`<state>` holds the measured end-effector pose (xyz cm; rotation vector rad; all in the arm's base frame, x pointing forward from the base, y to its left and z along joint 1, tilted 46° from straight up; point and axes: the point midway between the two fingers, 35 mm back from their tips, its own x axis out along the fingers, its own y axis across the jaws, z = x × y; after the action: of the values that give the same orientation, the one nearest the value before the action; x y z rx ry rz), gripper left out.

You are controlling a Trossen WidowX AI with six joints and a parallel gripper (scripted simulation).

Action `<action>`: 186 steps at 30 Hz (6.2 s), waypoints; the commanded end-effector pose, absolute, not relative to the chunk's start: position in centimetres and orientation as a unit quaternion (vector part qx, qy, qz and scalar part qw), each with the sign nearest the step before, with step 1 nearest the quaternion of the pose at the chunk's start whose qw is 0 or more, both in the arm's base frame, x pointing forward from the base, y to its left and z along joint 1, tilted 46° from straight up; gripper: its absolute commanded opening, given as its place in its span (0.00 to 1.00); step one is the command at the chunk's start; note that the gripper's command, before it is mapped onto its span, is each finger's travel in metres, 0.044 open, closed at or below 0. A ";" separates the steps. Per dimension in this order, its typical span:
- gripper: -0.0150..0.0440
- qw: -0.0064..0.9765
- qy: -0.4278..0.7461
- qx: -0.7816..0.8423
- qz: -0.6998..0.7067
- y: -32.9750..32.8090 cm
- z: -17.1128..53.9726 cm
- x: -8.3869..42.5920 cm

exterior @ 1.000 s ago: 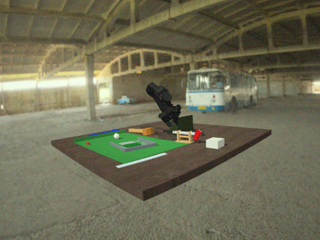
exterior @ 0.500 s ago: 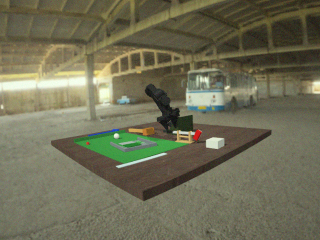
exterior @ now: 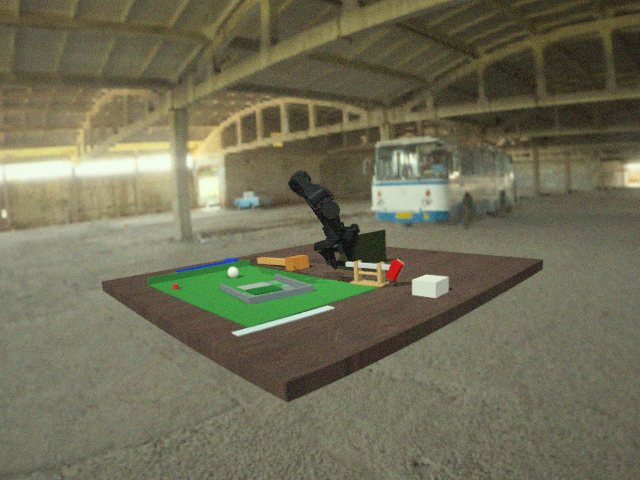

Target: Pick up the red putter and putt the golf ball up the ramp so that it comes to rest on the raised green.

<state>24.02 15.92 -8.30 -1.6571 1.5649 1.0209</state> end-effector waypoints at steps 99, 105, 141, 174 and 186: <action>0.25 0.636 0.640 -0.431 -0.010 5.0 16.5 28.9; 0.25 0.673 0.627 -0.383 -0.084 1.8 19.5 27.8; 0.25 0.693 0.603 -0.217 -0.330 -9.0 24.5 22.3; 0.25 0.681 0.613 -0.215 -0.338 -11.4 22.3 22.4; 0.25 0.684 0.611 -0.214 -0.336 -13.4 24.1 21.9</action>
<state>22.08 -12.43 22.95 -0.4890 1.3861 -0.7483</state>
